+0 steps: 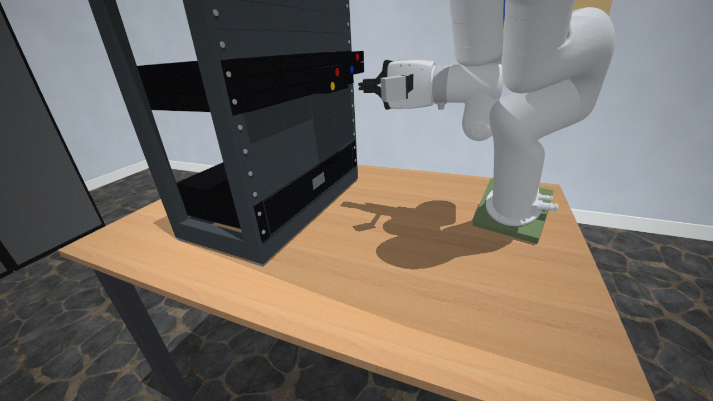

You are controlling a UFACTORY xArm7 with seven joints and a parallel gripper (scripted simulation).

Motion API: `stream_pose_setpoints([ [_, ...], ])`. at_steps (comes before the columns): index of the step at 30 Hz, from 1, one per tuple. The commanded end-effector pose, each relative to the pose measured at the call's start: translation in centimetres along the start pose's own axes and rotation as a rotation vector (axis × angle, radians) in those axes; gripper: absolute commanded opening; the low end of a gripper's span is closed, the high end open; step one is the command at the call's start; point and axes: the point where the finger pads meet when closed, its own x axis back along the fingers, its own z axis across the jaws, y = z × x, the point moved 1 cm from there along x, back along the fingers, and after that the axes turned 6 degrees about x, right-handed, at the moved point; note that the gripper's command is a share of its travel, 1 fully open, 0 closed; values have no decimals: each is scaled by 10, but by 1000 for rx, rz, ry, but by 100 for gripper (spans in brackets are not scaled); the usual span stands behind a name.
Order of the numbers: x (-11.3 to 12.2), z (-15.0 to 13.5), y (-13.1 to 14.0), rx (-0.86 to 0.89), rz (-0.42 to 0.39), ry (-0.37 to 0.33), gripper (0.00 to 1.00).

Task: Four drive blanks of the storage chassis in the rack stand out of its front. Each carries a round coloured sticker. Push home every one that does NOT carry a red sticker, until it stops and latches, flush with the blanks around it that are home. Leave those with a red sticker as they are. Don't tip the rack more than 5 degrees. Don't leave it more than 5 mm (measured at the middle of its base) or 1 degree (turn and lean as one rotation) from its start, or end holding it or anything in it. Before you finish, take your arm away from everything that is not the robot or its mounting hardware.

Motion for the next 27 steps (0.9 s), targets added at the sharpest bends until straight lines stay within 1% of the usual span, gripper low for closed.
stream_pose_setpoints([
  [1,-5,1,0,1,-1,1,0],
  [2,-9,1,0,1,-1,1,0],
  [4,-9,1,0,1,-1,1,0],
  [5,-14,1,0,1,-1,1,0],
  [8,-19,1,0,0,-21,17,0],
  [12,-45,1,1,0,-24,20,0],
  [14,-52,1,1,0,-24,20,0],
  [27,-53,1,1,0,-24,20,0],
])
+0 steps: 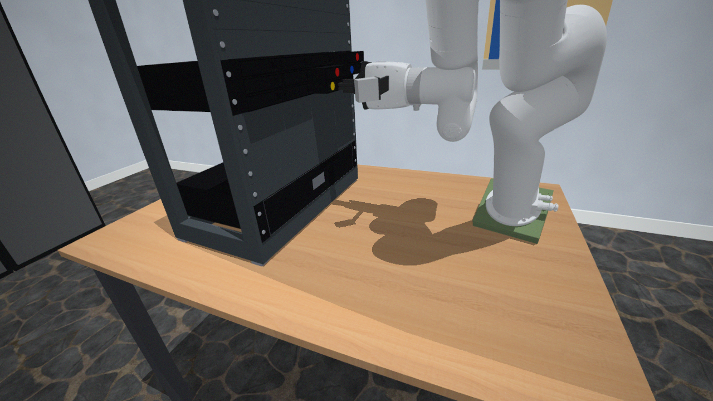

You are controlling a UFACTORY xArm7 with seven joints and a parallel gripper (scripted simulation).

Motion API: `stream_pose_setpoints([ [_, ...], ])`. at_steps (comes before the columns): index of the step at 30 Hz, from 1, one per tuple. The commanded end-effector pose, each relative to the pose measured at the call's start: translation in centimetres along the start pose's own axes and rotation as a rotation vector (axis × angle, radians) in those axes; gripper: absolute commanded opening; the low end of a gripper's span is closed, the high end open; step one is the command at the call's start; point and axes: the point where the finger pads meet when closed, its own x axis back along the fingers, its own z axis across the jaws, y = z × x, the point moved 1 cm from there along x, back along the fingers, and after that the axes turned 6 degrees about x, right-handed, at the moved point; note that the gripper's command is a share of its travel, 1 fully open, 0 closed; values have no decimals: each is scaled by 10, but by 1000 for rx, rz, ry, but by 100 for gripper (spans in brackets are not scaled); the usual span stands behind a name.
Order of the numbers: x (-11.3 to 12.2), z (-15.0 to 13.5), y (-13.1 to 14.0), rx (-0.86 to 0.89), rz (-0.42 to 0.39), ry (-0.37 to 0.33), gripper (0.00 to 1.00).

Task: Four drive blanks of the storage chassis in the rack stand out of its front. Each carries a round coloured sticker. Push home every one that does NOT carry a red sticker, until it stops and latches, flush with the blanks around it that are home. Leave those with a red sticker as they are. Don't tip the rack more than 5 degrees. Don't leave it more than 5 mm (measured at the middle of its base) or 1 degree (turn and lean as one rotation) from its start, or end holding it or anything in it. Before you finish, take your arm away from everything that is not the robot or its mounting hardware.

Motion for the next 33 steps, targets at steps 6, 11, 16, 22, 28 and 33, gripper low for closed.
stream_pose_setpoints([
  [6,-6,1,0,1,0,3,0],
  [11,-10,1,0,1,0,3,0],
  [16,-10,1,0,1,0,3,0],
  [22,-12,1,0,1,0,3,0],
  [28,-18,1,0,1,0,3,0],
  [33,-20,1,0,1,0,3,0],
])
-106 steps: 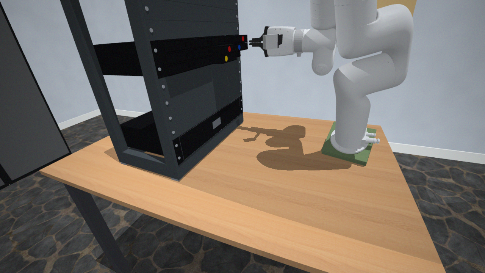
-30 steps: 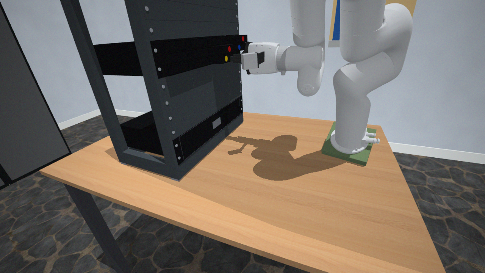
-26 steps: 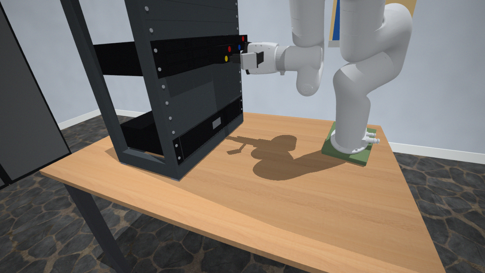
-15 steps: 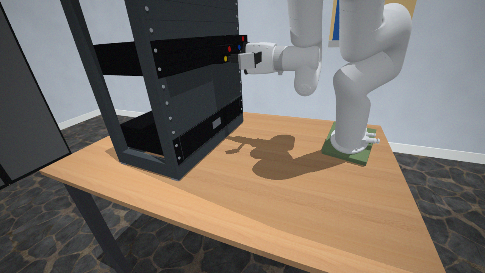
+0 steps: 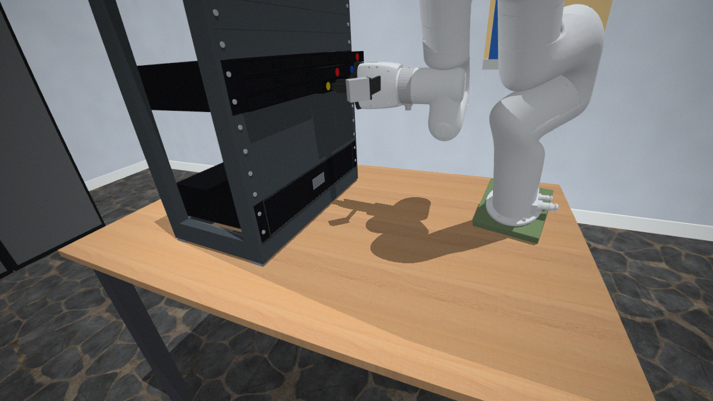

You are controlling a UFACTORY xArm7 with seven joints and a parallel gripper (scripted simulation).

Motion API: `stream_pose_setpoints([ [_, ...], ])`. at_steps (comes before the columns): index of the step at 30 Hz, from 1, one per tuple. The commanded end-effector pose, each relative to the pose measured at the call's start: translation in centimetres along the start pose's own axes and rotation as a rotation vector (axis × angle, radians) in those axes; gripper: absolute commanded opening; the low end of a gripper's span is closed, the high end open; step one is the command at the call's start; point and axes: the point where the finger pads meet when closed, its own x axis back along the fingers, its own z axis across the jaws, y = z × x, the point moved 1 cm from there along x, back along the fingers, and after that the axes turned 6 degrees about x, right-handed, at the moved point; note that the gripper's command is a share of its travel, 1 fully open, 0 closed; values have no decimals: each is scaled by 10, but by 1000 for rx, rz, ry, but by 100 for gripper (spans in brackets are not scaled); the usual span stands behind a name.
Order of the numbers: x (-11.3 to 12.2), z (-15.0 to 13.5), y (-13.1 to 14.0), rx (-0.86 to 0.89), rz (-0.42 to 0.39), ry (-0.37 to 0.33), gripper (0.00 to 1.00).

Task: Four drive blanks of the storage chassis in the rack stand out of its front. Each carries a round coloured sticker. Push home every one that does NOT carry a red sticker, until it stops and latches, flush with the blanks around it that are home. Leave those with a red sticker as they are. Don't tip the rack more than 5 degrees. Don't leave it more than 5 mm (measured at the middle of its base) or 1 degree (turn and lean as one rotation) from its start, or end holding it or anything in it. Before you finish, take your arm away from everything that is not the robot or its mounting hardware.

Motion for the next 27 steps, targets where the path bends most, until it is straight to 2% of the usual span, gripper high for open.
stream_pose_setpoints([
  [1,-1,1,0,1,-1,2,0],
  [27,-12,1,0,1,-1,2,0],
])
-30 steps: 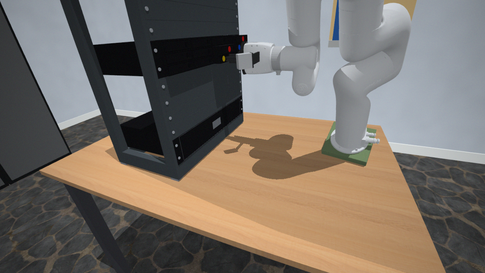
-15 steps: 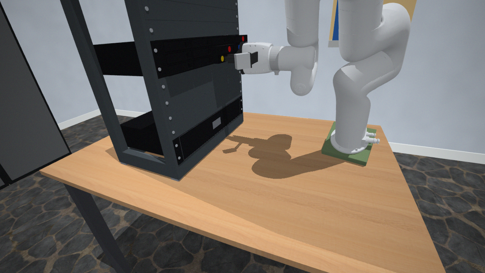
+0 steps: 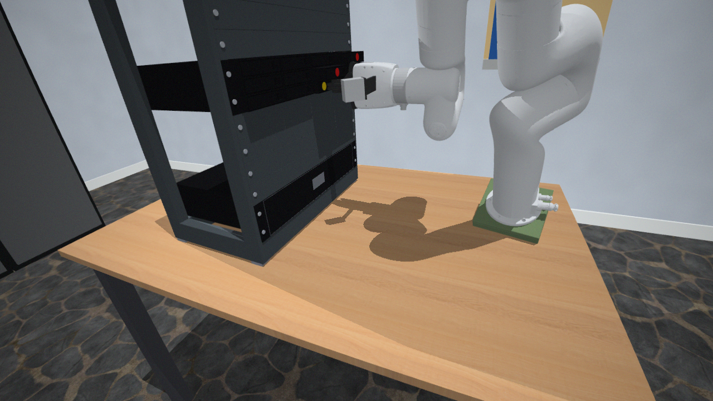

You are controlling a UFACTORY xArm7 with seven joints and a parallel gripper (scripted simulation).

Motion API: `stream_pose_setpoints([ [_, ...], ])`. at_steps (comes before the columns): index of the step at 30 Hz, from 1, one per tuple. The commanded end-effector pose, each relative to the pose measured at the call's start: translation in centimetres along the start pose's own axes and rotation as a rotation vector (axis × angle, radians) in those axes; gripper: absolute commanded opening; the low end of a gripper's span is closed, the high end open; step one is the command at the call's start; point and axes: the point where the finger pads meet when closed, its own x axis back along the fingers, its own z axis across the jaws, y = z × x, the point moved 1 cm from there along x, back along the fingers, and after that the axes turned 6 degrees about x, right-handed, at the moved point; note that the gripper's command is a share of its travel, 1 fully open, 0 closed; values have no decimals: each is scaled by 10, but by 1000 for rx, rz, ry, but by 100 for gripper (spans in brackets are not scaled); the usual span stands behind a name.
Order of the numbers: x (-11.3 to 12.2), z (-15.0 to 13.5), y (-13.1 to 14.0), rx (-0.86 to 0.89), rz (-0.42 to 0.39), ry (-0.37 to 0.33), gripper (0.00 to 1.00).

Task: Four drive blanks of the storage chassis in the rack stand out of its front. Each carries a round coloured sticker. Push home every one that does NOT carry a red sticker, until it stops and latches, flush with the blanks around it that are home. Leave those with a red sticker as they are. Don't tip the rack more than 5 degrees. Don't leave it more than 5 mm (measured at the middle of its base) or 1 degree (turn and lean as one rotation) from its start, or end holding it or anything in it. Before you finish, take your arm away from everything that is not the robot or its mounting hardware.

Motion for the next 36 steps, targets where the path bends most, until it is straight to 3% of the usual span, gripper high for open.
stream_pose_setpoints([
  [1,-1,1,0,1,-1,1,0],
  [36,-7,0,1,1,-1,1,0],
])
